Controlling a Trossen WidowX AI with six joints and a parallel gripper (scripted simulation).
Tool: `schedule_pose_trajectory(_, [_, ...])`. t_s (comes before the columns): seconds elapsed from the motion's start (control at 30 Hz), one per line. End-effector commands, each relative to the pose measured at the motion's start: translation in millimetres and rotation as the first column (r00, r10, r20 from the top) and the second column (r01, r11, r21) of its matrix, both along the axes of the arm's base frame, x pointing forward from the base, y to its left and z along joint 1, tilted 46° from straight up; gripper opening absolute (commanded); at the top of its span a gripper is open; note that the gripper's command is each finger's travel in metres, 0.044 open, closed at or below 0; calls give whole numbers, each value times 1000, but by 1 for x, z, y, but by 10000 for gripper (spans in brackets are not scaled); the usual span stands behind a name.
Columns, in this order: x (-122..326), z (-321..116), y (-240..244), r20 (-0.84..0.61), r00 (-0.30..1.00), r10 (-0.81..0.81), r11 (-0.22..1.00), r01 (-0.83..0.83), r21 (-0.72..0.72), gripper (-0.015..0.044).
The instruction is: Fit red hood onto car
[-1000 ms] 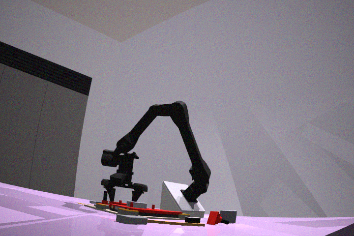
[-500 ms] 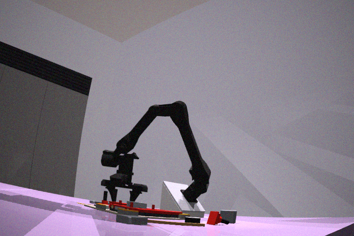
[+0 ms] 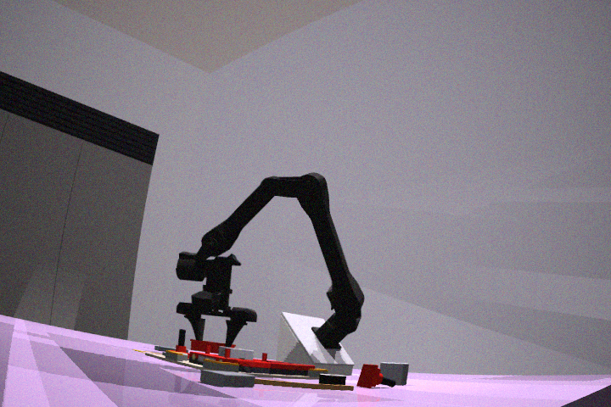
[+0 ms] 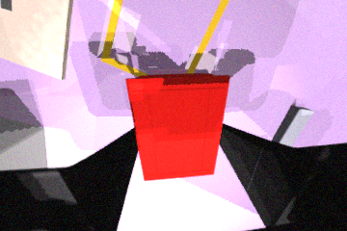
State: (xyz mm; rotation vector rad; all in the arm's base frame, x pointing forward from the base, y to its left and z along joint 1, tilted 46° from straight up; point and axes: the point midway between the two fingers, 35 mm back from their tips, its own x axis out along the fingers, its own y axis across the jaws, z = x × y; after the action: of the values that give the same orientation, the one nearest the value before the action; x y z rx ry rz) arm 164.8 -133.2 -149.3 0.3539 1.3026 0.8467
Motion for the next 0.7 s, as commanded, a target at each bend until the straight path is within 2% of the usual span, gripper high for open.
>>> schedule_pose_trajectory(0.0, [2, 13, -17, 12, 1000, 0, 1000, 0, -21, 0])
schedule_pose_trajectory(0.4, [-1, 48, -52, 11, 1000, 0, 1000, 0, -22, 0])
schedule_pose_trajectory(0.67, [3, 51, -52, -1, 1000, -9, 1000, 9, -14, 0])
